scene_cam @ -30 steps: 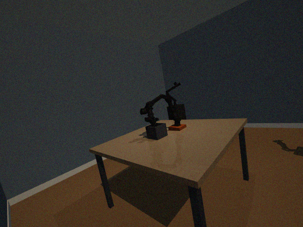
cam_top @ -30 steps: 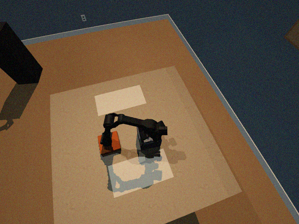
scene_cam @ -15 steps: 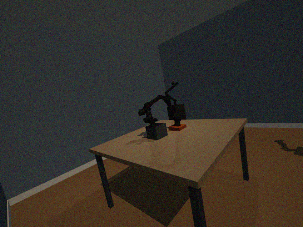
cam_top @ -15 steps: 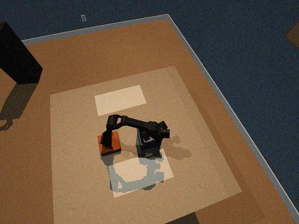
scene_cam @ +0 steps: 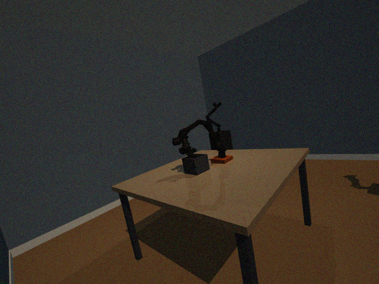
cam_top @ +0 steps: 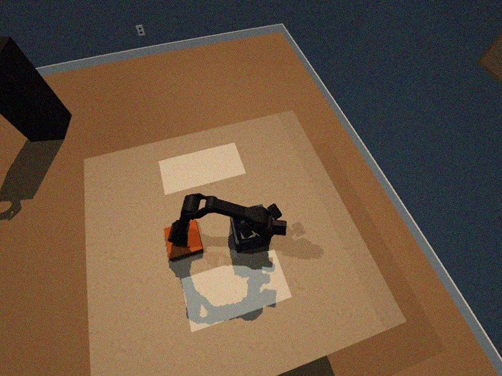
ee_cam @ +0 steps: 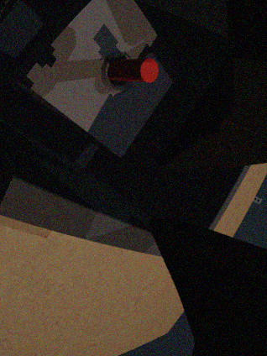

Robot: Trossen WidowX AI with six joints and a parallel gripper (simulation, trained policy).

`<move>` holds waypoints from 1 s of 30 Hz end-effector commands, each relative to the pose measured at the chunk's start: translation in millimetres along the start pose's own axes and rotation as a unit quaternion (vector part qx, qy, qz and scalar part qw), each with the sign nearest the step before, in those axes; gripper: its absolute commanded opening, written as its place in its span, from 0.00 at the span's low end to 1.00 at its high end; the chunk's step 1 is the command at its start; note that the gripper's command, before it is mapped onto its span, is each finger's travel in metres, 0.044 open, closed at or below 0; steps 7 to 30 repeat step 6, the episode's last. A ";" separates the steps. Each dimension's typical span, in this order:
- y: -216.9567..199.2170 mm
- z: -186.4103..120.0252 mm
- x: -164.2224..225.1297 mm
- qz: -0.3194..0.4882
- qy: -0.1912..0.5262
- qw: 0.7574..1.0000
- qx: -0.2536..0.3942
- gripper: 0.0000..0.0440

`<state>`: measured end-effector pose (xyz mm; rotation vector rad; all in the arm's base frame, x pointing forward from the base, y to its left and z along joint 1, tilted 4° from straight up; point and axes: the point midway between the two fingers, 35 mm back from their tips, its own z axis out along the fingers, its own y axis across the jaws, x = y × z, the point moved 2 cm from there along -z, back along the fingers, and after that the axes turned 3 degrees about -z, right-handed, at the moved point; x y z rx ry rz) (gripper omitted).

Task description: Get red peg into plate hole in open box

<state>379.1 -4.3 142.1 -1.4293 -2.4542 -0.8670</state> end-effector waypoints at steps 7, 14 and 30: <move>19.9 -5.0 -7.4 -0.037 -0.003 0.999 -0.036 0.26; 19.9 -5.0 -7.4 -0.037 -0.003 0.999 -0.036 0.26; 19.9 -5.0 -7.4 -0.037 -0.003 0.999 -0.036 0.26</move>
